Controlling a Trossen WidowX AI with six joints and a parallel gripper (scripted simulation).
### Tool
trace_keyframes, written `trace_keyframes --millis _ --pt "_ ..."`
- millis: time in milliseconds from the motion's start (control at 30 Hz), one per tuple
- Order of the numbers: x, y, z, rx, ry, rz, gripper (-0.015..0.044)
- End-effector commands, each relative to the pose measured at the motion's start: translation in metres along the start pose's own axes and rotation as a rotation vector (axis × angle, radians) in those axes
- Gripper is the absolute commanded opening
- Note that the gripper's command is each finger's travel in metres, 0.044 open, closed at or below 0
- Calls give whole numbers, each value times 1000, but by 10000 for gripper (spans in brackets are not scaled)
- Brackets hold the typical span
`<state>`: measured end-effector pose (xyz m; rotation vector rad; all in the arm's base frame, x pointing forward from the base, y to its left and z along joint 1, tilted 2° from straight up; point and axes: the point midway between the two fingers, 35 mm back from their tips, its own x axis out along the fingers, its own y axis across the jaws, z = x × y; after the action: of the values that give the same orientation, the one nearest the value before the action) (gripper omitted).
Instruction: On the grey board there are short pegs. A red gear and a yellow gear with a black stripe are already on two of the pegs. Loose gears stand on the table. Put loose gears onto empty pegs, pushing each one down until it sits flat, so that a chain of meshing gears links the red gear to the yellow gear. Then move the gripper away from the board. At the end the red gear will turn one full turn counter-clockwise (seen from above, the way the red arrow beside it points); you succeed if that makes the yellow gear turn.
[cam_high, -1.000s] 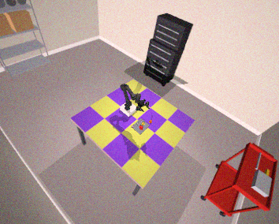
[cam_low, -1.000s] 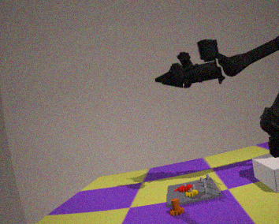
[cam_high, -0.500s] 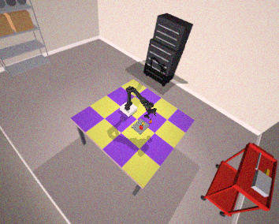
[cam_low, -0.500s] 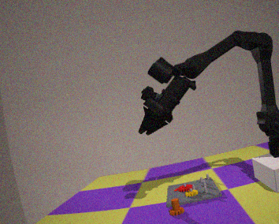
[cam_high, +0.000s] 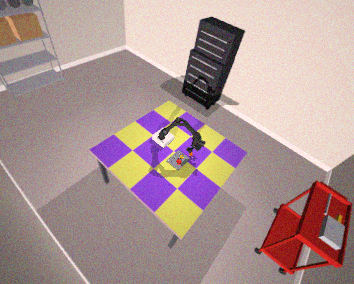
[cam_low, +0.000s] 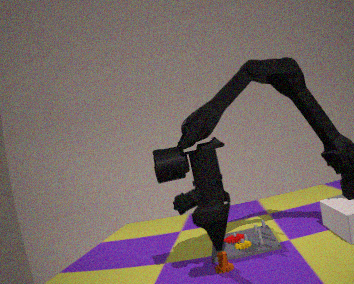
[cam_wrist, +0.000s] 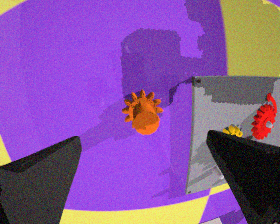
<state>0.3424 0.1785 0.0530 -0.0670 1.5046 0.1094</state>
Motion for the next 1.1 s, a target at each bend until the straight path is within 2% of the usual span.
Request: trace_keyframes --millis 0,133,900,1067 --pt "-4 -3 2 12 2 0 440" --pt "11 -3 2 12 3 0 440" --pt "38 -3 2 12 3 0 440" --pt "38 -3 2 12 3 0 309"
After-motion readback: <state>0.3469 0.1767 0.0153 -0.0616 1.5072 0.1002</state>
